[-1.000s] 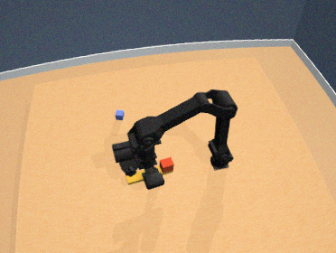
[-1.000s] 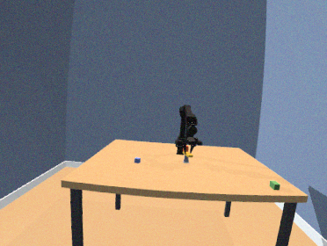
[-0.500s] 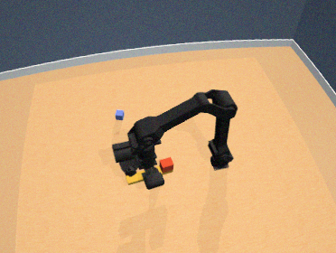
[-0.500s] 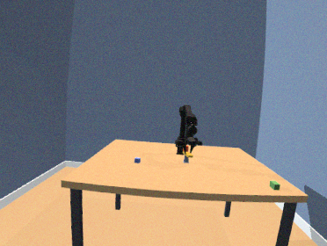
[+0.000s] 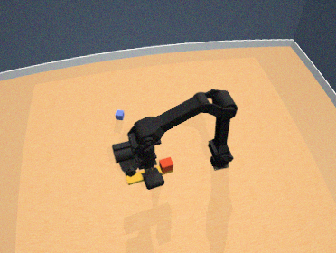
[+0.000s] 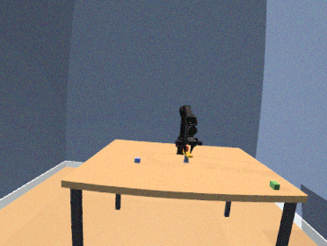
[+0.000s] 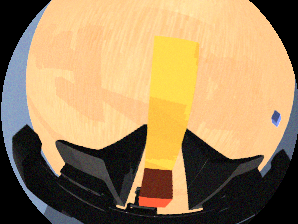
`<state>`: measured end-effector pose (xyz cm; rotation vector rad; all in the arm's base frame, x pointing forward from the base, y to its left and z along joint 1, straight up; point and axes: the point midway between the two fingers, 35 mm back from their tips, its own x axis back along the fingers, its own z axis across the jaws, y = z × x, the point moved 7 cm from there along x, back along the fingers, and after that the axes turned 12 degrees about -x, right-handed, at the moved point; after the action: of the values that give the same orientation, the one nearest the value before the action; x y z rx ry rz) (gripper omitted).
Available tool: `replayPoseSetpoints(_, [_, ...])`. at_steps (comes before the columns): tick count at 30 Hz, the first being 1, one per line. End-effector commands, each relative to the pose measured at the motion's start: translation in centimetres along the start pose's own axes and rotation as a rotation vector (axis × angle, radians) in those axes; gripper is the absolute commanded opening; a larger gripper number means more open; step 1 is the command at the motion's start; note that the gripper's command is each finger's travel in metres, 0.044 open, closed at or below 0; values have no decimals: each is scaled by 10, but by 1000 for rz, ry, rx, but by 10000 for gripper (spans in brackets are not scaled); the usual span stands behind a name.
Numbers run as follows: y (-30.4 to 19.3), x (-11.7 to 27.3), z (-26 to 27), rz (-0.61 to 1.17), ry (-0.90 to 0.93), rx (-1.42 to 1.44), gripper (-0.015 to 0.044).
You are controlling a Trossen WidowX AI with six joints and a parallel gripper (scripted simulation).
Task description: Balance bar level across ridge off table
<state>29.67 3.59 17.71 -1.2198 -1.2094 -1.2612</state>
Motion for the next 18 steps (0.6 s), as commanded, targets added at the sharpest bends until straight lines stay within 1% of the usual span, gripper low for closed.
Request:
replayPoseSetpoints(1, [0,-3,0,2,-1,0,0])
replayPoseSetpoints(18, [1,0,0,2,-1,0,0])
